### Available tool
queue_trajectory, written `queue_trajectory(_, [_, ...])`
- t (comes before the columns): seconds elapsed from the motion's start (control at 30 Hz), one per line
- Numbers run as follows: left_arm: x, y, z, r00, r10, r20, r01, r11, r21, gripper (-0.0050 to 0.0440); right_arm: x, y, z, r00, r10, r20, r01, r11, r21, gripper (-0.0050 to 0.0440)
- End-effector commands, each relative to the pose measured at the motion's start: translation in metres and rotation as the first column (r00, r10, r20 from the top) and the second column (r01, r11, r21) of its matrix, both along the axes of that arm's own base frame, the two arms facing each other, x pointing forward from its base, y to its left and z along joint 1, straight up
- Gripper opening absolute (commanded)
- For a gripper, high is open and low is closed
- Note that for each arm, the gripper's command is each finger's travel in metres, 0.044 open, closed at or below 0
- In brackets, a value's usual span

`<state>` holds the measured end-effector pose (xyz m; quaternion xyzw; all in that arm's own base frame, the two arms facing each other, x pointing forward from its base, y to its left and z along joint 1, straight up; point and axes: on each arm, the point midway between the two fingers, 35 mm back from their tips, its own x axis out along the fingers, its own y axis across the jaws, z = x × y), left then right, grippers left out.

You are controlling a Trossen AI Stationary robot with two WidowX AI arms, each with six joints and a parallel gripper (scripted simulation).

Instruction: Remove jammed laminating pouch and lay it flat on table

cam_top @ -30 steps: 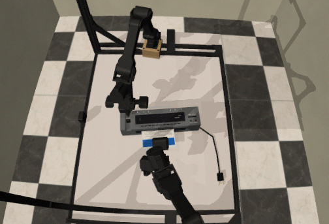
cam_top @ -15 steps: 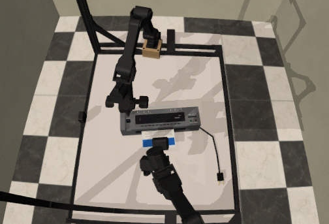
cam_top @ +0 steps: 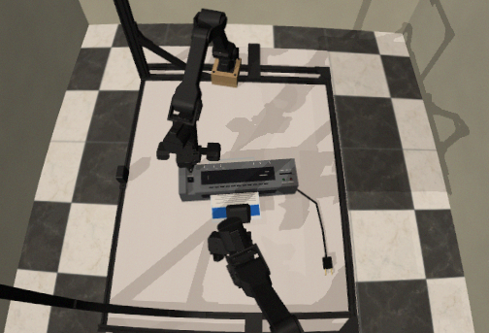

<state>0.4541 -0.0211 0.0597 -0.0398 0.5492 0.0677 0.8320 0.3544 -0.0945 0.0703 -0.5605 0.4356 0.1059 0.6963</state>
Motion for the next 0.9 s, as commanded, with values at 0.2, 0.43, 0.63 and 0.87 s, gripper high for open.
queue_trajectory(0.2, [0.008, -0.002, 0.026, 0.998, 0.001, 0.063, -0.001, 1.0, -0.006, -0.005, 0.004, -0.001, 0.009, 1.0, 0.0, 0.026, 0.0, 1.0, -0.004, 0.0266])
queue_trajectory(0.43, [0.004, 0.0, 0.013, 0.999, 0.0, 0.033, 0.0, 1.0, -0.003, -0.005, 0.009, -0.002, -0.031, 0.999, 0.005, 0.049, -0.005, 1.0, -0.01, 0.0266])
queue_trajectory(0.63, [0.004, 0.0, 0.013, 0.999, 0.0, 0.033, 0.0, 1.0, -0.003, -0.005, 0.009, -0.002, -0.031, 0.999, 0.005, 0.049, -0.005, 1.0, -0.01, 0.0266])
queue_trajectory(0.87, [0.004, 0.0, 0.013, 0.999, 0.0, 0.033, 0.0, 1.0, -0.003, -0.005, 0.009, -0.002, -0.032, 0.999, 0.005, 0.049, -0.005, 1.0, -0.01, 0.0266])
